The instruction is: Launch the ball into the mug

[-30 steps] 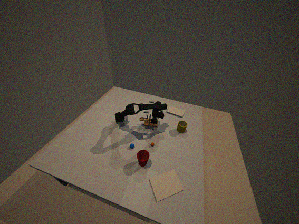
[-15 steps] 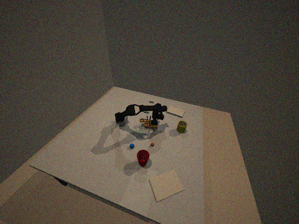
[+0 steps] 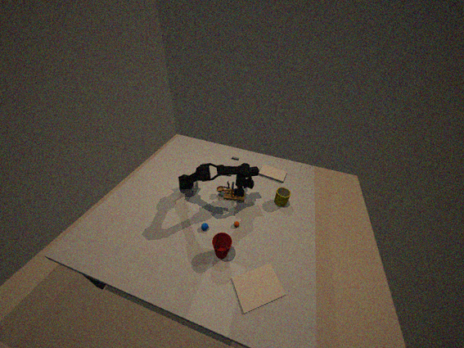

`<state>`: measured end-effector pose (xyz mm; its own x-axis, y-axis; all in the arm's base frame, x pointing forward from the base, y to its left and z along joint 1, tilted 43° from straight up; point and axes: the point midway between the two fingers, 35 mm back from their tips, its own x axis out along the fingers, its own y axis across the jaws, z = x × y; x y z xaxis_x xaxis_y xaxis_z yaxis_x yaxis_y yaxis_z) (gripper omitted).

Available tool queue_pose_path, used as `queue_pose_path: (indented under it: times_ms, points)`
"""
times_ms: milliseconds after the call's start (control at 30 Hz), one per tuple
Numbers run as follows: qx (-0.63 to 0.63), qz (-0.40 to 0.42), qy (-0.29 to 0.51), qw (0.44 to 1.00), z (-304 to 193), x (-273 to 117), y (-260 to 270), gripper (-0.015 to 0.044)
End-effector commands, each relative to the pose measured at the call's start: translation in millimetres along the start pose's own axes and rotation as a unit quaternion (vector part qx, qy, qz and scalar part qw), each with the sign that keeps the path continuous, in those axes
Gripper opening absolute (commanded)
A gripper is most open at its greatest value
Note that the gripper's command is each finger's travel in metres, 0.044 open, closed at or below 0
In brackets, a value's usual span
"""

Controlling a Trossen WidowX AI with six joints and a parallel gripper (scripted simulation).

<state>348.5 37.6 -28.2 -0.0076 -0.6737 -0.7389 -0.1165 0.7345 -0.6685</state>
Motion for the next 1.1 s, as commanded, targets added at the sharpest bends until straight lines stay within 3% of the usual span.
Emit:
queue_pose_path:
  times_ms: [0,33,467,600,767,1067]
  points:
    - [0.000,0.000,-0.001,1.000,0.3,-0.8,0.2,0.0000]
    - [0.000,0.000,-0.001,1.000,0.3,-0.8,0.2,0.0000]
    - [0.000,0.000,-0.001,1.000,0.3,-0.8,0.2,0.0341]
    - [0.000,0.002,-0.001,1.000,3.7,-35.0,1.8,0.0440]
    - [-0.001,0.002,0.000,1.000,-0.9,-97.7,1.1,0.0440]
    - [-0.004,0.000,-0.006,1.000,-2.2,-96.4,1.3,0.0440]
